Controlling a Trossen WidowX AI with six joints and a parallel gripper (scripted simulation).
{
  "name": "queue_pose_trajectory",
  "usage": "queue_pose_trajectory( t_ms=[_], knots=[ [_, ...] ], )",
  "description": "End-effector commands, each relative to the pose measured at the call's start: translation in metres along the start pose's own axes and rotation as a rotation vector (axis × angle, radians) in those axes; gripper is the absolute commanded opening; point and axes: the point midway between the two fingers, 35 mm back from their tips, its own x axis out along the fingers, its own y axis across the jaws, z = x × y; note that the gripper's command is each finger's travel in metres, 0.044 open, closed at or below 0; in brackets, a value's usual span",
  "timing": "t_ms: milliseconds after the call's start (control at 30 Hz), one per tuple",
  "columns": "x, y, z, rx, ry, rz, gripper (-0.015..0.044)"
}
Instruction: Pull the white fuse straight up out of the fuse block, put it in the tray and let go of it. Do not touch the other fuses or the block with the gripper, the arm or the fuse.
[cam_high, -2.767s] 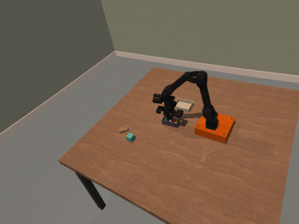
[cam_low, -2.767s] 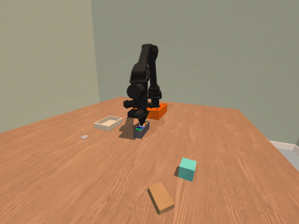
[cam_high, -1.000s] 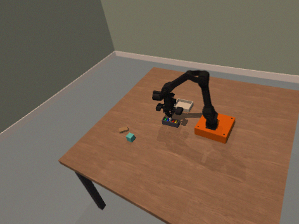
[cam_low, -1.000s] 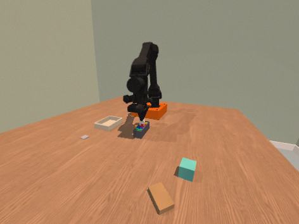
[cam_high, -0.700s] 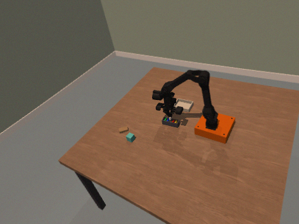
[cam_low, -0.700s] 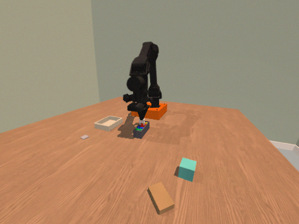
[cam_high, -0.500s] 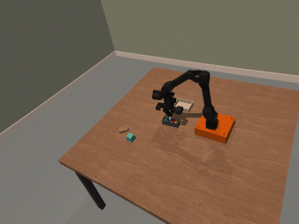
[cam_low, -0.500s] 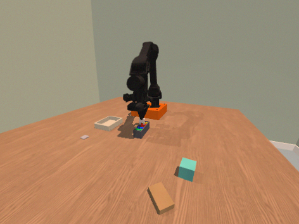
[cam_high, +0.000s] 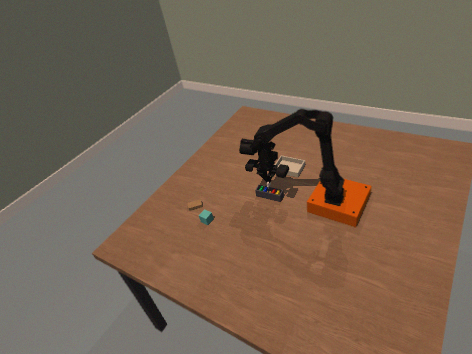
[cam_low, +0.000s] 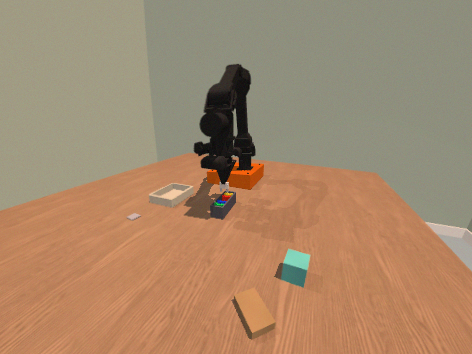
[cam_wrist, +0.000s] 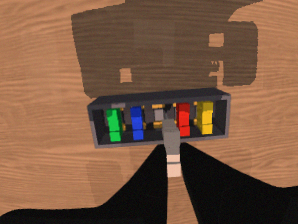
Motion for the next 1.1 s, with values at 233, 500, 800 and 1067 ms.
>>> queue_pose_trajectory(
  t_ms=[233, 500, 800, 1067],
  knots=[
    [-0.006, 0.004, 0.007, 0.006, 0.005, 0.013, 0.0],
    [-0.007, 0.012, 0.05, 0.006, 0.003, 0.014, 0.0],
    [-0.007, 0.012, 0.1, 0.006, -0.001, 0.015, 0.0],
    [-0.007, 0.006, 0.145, 0.006, -0.007, 0.014, 0.0]
  ],
)
